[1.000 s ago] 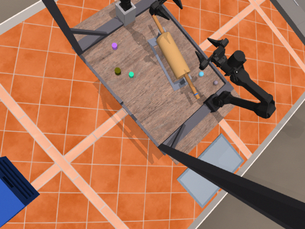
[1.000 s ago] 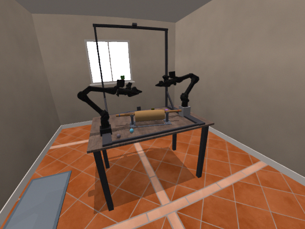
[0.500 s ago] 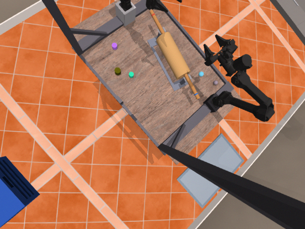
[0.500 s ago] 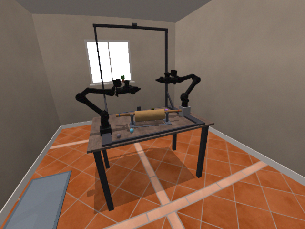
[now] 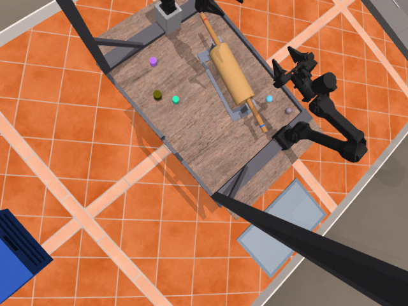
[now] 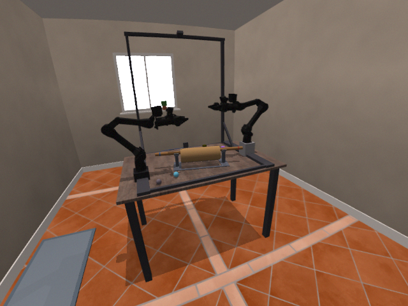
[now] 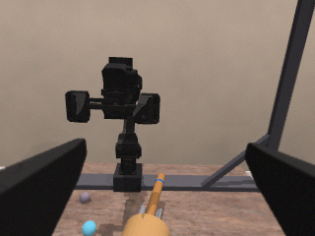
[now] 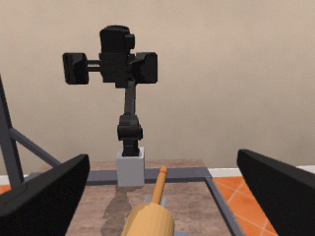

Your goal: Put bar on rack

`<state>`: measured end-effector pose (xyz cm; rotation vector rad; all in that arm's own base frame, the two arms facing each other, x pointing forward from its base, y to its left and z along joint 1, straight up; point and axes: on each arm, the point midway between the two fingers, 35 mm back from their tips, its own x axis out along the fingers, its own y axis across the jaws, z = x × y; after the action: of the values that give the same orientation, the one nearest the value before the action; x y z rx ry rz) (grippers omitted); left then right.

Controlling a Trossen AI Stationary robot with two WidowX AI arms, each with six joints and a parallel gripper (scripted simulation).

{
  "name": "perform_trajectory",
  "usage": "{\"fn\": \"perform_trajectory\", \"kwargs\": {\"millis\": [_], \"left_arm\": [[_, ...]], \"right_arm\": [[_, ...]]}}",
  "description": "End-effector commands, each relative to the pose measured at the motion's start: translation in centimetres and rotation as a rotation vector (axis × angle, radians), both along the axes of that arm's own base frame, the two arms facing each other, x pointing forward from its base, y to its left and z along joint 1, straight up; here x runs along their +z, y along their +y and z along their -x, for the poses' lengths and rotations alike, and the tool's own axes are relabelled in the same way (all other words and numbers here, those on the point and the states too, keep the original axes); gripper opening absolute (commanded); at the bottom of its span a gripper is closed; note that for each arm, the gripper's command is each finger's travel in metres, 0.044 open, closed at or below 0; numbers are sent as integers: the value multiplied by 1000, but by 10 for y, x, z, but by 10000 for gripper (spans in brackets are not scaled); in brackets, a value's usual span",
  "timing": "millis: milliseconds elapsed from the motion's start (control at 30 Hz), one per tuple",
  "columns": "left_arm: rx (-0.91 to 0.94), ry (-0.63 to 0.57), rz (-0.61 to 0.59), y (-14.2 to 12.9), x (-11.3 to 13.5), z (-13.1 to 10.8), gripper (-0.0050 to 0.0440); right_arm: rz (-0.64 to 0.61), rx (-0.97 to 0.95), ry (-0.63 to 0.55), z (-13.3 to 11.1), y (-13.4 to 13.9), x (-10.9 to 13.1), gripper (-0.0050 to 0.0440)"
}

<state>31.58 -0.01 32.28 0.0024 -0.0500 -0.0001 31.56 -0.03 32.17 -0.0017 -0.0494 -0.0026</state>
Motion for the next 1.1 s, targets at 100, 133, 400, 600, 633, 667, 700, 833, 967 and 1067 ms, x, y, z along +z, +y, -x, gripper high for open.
{"fn": "perform_trajectory", "kwargs": {"millis": [100,133,400,600,633,667,700,833,967,1067], "left_arm": [[-3,-20,7,0,8,3,440],[-3,-20,7,0,7,3,440],[-1,-18,7,0,7,3,440],[-1,-19,8,0,7,3,440],[-1,-19,8,0,7,3,440],[-1,-19,7,0,7,3,440],[-1,-19,7,0,7,3,440],[-1,-19,7,0,8,3,440],[-1,-19,8,0,8,3,440],[-1,-19,7,0,8,3,440]], "right_arm": [[-1,3,-18,0,0,10,440],[-2,3,-18,0,0,10,440],[-7,4,-19,0,0,10,440],[-7,4,-16,0,0,9,440],[-7,4,-16,0,0,9,440],[-7,4,-16,0,0,9,440],[-7,4,-17,0,0,10,440],[-7,4,-18,0,0,10,440],[-7,4,-19,0,0,11,440],[-7,4,-18,0,0,10,440]]}}
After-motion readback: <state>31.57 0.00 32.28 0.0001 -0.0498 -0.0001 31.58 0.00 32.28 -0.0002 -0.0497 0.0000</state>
